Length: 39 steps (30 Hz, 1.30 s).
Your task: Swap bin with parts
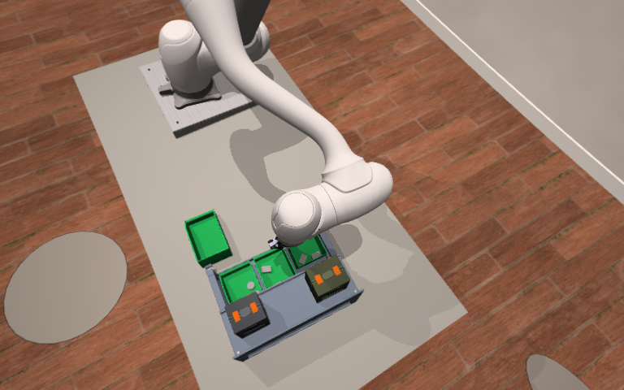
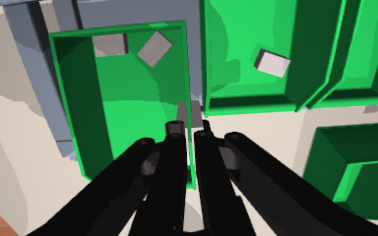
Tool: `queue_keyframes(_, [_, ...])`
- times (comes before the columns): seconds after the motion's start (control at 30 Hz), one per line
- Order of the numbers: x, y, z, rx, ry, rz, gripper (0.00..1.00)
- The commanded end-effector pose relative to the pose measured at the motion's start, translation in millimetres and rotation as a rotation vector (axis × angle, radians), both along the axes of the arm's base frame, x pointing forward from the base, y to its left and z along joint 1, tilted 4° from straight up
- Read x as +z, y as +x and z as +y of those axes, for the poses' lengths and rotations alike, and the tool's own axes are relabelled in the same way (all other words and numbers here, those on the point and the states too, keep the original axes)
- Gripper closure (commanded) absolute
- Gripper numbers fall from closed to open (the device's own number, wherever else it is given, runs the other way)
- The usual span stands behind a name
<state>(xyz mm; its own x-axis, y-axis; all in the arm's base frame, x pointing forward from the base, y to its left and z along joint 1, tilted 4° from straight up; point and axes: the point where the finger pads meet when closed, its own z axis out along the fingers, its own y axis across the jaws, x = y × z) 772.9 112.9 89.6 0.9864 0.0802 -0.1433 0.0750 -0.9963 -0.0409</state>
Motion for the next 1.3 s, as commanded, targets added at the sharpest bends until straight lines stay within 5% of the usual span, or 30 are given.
queue_keyframes(0.0, [0.2, 0.0, 0.0, 0.000, 0.000, 0.000, 0.90])
queue_keyframes(1.27, [-0.5, 9.5, 0.8, -0.001, 0.002, -0.019, 0.90])
